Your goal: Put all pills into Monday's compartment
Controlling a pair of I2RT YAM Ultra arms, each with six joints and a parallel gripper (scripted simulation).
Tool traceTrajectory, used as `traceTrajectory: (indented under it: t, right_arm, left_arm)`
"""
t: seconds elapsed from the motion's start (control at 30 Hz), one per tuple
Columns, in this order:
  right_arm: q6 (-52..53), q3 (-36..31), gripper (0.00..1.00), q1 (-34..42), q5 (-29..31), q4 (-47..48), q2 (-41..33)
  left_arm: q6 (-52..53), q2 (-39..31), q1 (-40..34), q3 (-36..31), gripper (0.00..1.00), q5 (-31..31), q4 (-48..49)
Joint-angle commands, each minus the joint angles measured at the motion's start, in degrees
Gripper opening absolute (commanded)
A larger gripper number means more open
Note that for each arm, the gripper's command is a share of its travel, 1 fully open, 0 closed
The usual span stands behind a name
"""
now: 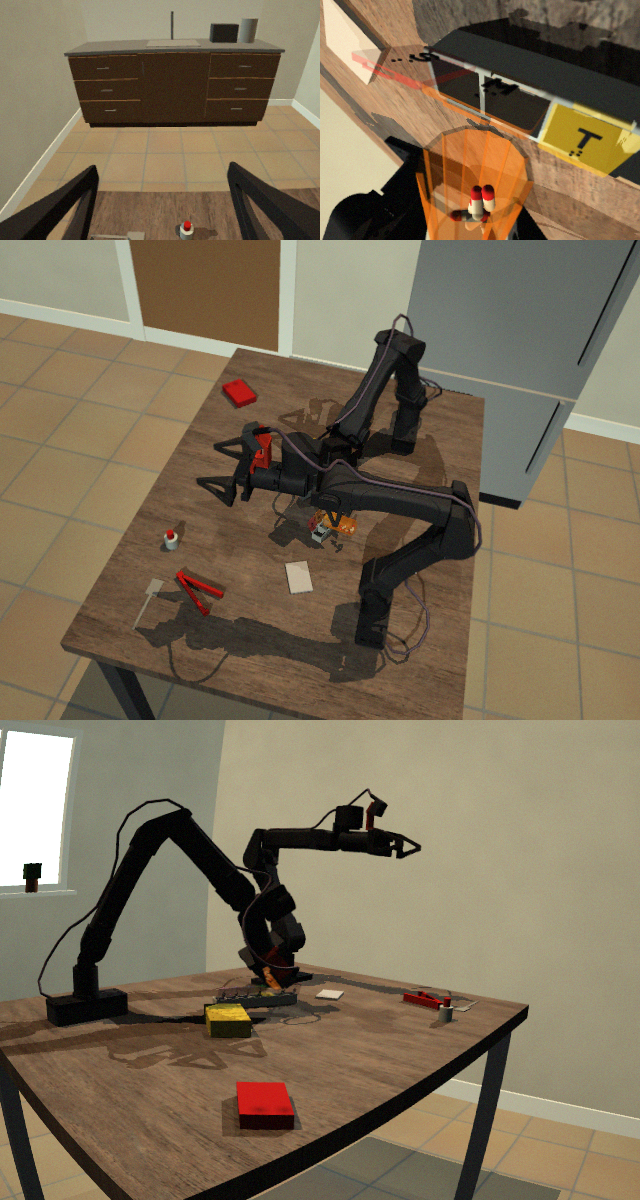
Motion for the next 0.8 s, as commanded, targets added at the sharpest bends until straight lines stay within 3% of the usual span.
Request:
traceTrajectory:
  t: [0.0,0.5,0.77]
  right_arm:
    - [0.2,-0.8,0.36,-0.8,-1.8,1.2,-0.7]
    - [0.2,-0.8,0.36,-0.5,-1.8,1.2,-0.7]
    - [0.8,-0.9,0.36,-2.2,-5.0,1.6,-0.5]
  left_arm:
    - [0.1,-0.4,0.3,1.6,1.00,0.1,0.3]
    - [0.1,-0.4,0.3,1.6,1.00,0.1,0.3]
    - [0.1,-0.4,0.3,1.6,1.00,0.1,0.3]
